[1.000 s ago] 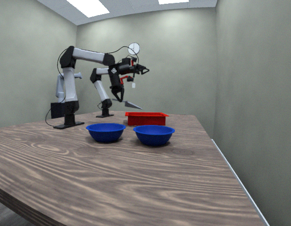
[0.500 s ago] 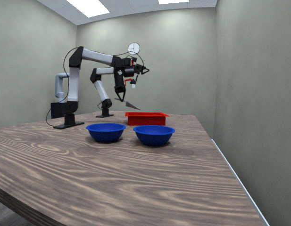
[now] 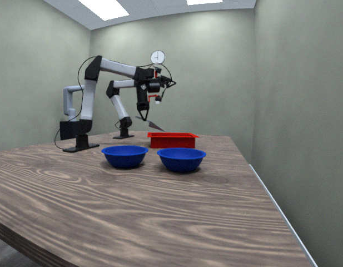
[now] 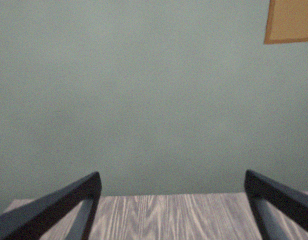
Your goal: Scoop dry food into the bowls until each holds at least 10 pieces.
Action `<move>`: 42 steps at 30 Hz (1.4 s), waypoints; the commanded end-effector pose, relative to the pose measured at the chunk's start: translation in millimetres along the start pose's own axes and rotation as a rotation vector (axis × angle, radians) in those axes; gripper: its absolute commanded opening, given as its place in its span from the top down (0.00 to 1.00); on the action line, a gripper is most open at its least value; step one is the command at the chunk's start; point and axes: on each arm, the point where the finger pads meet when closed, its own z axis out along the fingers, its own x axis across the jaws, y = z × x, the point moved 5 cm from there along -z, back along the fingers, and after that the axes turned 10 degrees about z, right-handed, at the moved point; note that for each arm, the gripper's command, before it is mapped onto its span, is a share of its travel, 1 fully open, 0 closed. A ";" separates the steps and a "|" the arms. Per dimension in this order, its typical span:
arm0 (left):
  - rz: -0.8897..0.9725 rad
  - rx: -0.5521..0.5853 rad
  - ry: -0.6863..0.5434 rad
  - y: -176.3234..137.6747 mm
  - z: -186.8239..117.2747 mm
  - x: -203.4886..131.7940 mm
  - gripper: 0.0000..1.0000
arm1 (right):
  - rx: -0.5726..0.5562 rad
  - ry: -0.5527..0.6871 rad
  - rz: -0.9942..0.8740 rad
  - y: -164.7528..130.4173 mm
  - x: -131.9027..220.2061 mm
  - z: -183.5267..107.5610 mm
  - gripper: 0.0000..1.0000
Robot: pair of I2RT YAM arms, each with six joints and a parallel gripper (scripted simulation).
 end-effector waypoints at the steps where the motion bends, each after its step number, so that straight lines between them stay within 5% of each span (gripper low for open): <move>1: -0.004 -0.058 0.010 18.3 -5.3 3.2 0.00 | 0.017 0.012 -0.009 7.3 -1.0 -4.7 1.00; 28: -0.004 -0.058 0.010 18.3 -5.3 3.2 0.00 | 0.183 -0.017 -0.008 31.5 -5.7 27.6 1.00; 36: -0.004 -0.058 0.010 18.3 -5.3 3.2 0.00 | 0.068 0.022 -0.002 40.4 1.1 9.8 1.00; 42: -0.004 -0.058 0.010 18.3 -5.3 3.2 0.00 | 0.106 -0.011 -0.001 34.0 -8.8 8.0 1.00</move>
